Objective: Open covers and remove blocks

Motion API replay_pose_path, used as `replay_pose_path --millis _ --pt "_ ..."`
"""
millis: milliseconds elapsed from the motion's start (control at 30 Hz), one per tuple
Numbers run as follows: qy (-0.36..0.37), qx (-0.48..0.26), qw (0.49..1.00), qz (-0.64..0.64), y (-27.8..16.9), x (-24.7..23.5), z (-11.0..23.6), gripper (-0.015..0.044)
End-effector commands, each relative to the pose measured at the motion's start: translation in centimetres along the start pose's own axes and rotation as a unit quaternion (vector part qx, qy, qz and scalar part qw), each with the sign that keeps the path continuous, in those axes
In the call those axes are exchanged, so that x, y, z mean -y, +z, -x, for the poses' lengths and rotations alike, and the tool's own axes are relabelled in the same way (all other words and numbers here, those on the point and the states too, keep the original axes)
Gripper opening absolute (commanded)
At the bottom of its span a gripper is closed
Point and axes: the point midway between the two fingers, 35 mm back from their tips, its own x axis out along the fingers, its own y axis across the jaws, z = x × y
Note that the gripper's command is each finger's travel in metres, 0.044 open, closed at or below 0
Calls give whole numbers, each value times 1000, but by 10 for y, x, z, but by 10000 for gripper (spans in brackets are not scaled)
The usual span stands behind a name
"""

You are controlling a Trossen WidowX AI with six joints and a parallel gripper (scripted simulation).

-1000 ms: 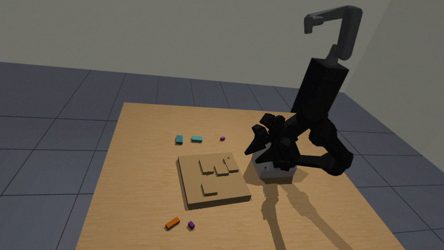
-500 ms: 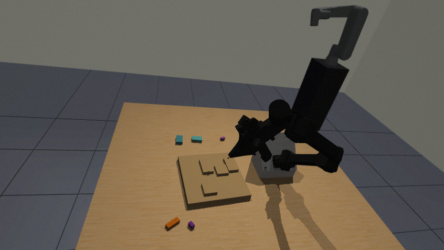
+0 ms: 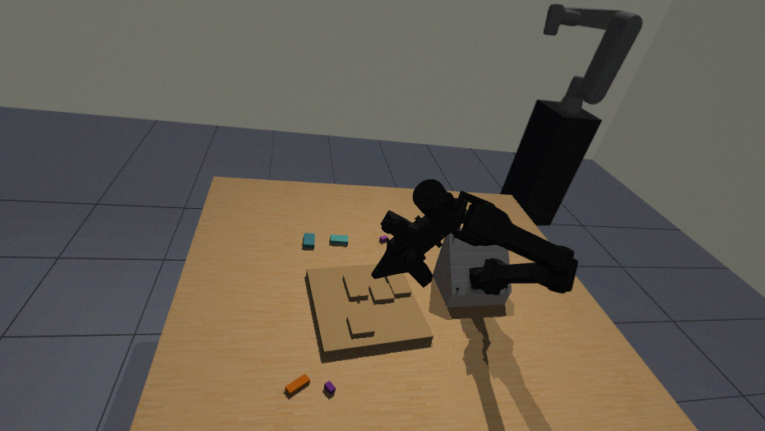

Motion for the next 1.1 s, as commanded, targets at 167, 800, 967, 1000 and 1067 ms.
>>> replay_pose_path --millis 167,800,967,1000,1067 --pt "-29 -54 998 13 -20 35 -28 0" --pt "-69 -191 978 51 -81 102 -76 0" --pt "-75 -232 968 62 -101 119 -85 0" --pt "-75 -240 966 64 -105 122 -87 0" --pt "-76 -257 961 69 -114 128 -90 0"
